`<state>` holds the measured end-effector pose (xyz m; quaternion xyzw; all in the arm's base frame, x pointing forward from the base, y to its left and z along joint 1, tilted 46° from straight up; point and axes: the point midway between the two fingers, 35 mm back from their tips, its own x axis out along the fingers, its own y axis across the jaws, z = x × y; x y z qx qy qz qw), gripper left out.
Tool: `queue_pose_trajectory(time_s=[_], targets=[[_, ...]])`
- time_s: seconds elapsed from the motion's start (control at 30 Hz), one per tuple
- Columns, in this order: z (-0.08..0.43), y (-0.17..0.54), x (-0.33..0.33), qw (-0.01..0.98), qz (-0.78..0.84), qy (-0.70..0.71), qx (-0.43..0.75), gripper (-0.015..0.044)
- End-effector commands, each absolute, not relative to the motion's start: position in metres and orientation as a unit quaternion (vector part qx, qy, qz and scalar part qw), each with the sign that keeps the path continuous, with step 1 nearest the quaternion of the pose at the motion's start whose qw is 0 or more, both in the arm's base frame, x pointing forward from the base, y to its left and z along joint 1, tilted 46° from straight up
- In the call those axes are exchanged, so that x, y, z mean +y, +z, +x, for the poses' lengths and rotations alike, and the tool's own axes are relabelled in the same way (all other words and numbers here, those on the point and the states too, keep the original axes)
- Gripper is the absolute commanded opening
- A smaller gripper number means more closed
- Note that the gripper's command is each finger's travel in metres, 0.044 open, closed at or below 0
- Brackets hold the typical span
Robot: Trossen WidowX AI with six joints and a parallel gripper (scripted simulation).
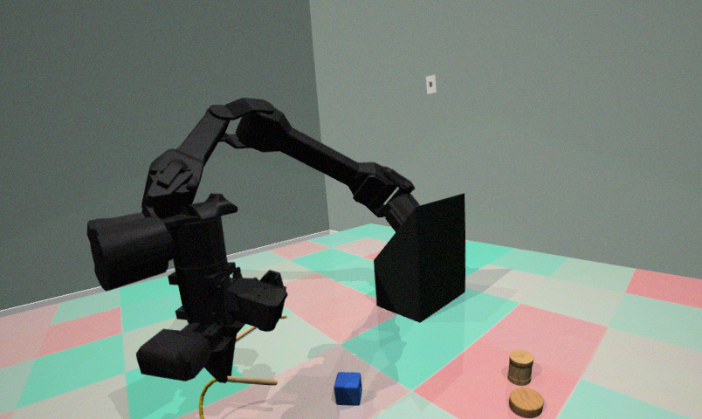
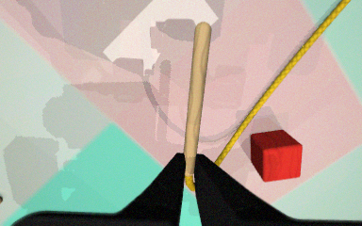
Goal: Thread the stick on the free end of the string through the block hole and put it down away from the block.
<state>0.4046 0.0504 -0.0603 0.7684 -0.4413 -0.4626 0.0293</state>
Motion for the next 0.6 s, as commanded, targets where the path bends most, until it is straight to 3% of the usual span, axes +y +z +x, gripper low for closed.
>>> queue_pose_trajectory(time_s=[0.0, 0.57], targets=[[0.411, -0.055, 0.047, 0.030, 0.770, -0.460, -0.442, 0.0000], [0.426, -0.043, 0.039, 0.031, 0.770, -0.458, -0.442, 0.0000]])
